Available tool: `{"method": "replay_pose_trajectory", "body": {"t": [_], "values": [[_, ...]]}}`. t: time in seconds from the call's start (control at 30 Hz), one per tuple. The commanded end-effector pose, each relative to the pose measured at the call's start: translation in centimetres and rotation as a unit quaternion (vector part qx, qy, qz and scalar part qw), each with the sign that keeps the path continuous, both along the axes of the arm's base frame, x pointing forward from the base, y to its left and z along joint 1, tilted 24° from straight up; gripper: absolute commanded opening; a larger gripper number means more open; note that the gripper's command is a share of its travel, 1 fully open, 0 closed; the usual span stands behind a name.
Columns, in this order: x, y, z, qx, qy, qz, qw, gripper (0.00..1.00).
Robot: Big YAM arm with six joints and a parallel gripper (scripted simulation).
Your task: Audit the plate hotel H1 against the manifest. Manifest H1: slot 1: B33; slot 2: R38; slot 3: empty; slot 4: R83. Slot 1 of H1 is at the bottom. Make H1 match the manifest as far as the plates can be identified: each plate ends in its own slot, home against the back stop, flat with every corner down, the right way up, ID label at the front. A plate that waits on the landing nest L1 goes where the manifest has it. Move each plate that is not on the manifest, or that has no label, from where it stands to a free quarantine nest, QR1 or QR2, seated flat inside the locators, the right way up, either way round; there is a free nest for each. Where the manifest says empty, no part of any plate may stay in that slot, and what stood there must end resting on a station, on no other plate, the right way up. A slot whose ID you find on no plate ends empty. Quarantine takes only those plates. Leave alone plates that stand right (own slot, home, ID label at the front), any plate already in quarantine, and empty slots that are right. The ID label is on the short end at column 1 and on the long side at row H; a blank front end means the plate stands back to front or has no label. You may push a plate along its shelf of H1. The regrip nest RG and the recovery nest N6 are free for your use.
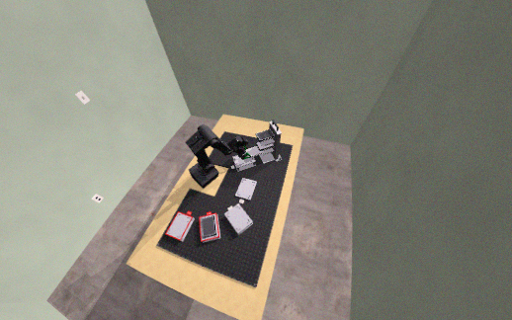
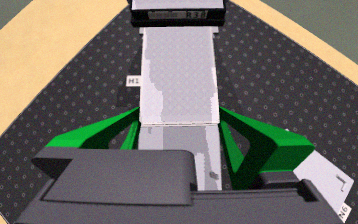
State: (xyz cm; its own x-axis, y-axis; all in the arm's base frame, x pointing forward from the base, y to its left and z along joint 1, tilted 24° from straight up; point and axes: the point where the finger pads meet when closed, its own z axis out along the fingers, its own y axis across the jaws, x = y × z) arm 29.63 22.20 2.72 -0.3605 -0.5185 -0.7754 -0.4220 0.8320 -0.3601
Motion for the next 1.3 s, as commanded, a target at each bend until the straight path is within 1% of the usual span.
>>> {"method": "replay_pose_trajectory", "body": {"t": [0.0, 0.1, 0.27, 0.3, 0.4, 0.57, 0.73, 0.83, 0.87, 0.97, 1.13, 1.27], "values": [[1.2, 0.8, 0.6, 0.008, -0.011, -0.001, 1.0, 0.86], [1.7, 1.2, 0.8, 0.011, -0.014, -0.001, 1.0, 0.86], [1.8, 1.2, 0.8, 0.01, -0.013, -0.001, 1.0, 0.86], [1.0, 0.5, 0.0, 0.001, -0.006, 0.001, 1.0, 0.86], [2.1, 1.4, 0.8, 0.011, -0.014, -0.001, 1.0, 0.86], [2.2, 1.3, 0.5, 0.008, -0.012, -0.001, 1.0, 0.86], [2.7, 1.7, 0.8, 0.011, -0.014, -0.001, 1.0, 0.86], [2.7, 1.6, 0.7, 0.01, -0.014, -0.001, 1.0, 0.86], [1.9, 1.0, 0.0, 0.002, -0.006, 0.001, 1.0, 0.86], [3.0, 1.8, 0.8, 0.011, -0.014, -0.001, 1.0, 0.86], [3.1, 1.7, 0.5, 0.008, -0.012, -0.001, 1.0, 0.86], [3.5, 2.0, 0.7, 0.01, -0.015, -0.001, 1.0, 0.86]]}}
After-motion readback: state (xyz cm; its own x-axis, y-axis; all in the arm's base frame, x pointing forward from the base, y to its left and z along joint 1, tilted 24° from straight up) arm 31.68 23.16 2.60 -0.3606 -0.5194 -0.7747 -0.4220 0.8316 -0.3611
